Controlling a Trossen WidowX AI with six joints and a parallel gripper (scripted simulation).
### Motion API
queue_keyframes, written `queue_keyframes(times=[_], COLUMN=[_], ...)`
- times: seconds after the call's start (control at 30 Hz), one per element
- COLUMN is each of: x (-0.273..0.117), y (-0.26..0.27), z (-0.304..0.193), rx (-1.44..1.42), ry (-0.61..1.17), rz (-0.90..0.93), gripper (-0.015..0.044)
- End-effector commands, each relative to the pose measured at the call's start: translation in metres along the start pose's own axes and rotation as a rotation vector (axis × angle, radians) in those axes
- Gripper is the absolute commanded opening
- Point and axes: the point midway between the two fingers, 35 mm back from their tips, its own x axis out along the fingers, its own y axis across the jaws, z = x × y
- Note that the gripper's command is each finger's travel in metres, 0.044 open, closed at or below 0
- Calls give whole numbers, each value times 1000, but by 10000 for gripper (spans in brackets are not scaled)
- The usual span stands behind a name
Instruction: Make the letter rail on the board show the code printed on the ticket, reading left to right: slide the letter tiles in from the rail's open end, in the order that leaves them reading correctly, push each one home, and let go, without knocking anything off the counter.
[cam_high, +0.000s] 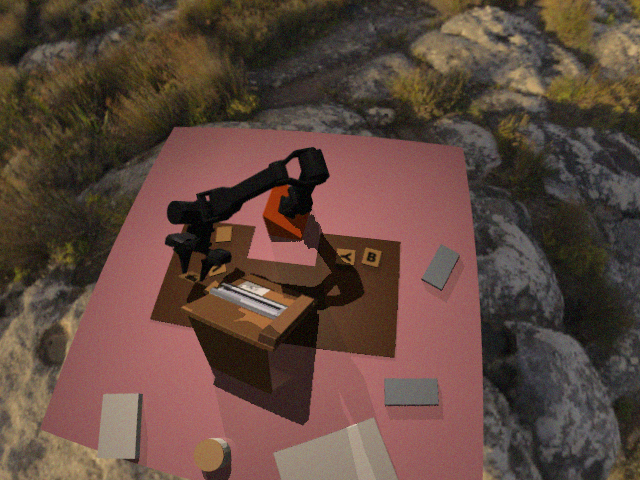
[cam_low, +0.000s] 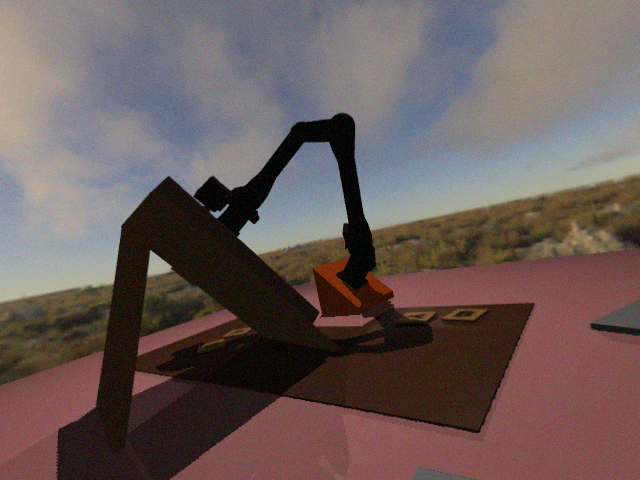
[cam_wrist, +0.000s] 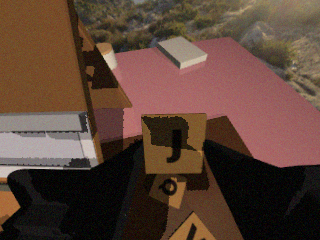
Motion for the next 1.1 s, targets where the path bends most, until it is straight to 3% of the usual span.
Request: queue_keyframes(times=[0.0,1.07], x=[0,1], y=[2,19], z=[-1,-1], rx=[3,4], ry=[1,1], rz=[-4,-4], gripper=[0,0])
